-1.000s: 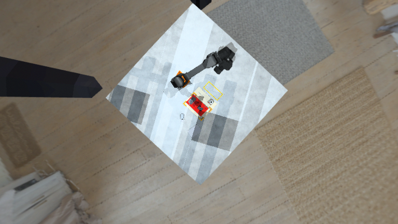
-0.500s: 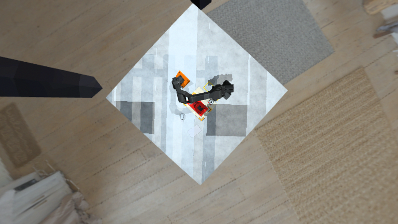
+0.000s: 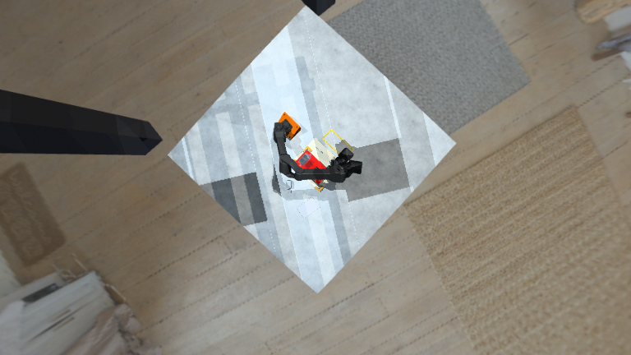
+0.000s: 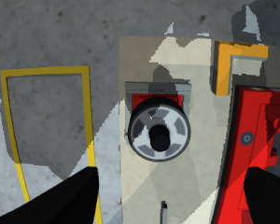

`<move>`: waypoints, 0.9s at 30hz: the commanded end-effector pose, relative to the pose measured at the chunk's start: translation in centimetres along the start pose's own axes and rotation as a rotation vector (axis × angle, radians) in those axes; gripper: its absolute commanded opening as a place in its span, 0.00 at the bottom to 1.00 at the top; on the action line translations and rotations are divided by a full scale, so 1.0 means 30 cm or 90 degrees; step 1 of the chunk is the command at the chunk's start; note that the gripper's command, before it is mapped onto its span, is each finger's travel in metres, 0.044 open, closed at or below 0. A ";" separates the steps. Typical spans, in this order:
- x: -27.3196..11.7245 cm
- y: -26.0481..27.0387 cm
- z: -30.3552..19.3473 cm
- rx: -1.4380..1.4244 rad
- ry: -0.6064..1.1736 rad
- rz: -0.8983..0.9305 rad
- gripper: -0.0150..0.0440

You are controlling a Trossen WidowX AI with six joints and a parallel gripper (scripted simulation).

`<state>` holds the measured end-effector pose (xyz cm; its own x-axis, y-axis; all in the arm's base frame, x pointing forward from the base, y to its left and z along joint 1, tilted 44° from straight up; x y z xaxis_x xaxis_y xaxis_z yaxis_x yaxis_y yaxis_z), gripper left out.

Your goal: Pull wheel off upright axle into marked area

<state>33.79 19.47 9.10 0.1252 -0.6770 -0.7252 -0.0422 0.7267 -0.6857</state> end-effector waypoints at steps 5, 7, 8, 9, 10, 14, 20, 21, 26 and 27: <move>-0.003 0.013 -0.028 -0.007 0.001 -0.001 0.76; 0.015 0.014 -0.026 -0.007 0.000 -0.001 0.76; 0.029 0.015 -0.025 -0.007 0.000 0.000 0.76; 0.047 0.015 -0.024 -0.007 0.000 0.000 0.76; 0.067 0.016 -0.022 -0.007 0.000 0.000 0.76; 0.161 0.015 -0.021 -0.007 0.000 -0.001 0.76; 0.242 0.009 -0.022 -0.007 0.000 -0.003 0.76; 0.242 0.009 -0.022 -0.007 0.000 -0.003 0.76; 0.230 0.004 -0.020 -0.001 0.005 -0.001 0.63; 0.230 0.004 -0.020 -0.001 0.005 -0.001 0.58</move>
<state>34.07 14.83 3.96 0.1202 -0.6787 -0.7245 -0.0436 0.7254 -0.6869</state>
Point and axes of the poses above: the point midway between the two fingers, 35 mm back from their tips, its own x axis out along the fingers, its own y axis across the jaws, z = x × y, the point moved 8 cm from there along -x, back along the fingers, and after that the axes turned 4 degrees about x, right-handed, at the moved point
